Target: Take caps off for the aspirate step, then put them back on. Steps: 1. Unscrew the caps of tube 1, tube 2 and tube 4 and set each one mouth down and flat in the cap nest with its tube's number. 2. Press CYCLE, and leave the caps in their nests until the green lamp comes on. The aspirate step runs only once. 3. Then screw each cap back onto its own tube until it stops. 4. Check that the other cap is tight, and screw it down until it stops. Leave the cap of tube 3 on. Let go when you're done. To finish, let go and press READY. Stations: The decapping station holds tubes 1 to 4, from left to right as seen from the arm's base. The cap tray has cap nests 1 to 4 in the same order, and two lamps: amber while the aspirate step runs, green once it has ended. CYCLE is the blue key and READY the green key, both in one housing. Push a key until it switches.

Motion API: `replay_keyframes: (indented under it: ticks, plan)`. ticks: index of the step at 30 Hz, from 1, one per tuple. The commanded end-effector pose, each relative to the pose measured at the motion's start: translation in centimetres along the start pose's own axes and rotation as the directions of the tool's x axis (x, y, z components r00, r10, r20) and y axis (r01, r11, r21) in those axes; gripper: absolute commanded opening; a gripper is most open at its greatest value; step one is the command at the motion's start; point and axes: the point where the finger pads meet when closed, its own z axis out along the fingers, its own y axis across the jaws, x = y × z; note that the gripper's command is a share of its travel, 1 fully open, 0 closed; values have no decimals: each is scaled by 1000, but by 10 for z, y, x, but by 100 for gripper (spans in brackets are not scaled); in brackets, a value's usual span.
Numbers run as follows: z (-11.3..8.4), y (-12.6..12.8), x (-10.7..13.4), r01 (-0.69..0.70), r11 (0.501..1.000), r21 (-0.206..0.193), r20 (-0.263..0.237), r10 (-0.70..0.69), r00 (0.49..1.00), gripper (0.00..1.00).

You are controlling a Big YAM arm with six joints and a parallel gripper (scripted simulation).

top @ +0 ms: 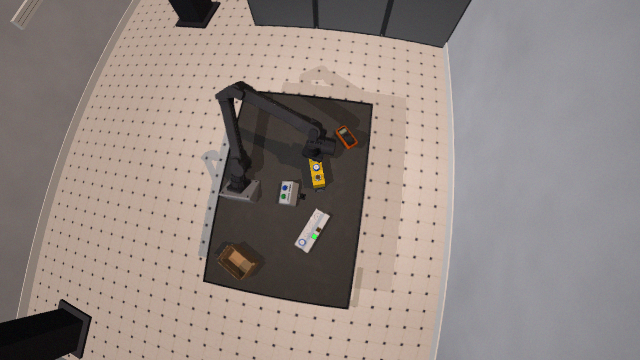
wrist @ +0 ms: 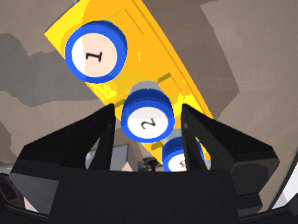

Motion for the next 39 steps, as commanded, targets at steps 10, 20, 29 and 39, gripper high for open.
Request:
replay_keyframes:
  ticks: [10,20,29,39]
  plan:
    - [1,2,-10,389,921,-6,4,-389,921,49]
    - [-5,-4,-8,375,927,14,-1,-375,927,0]
    - [1,2,-10,321,947,-8,4,-321,947,0]
    - [2,1,-9,-168,986,-3,-1,168,986,0]
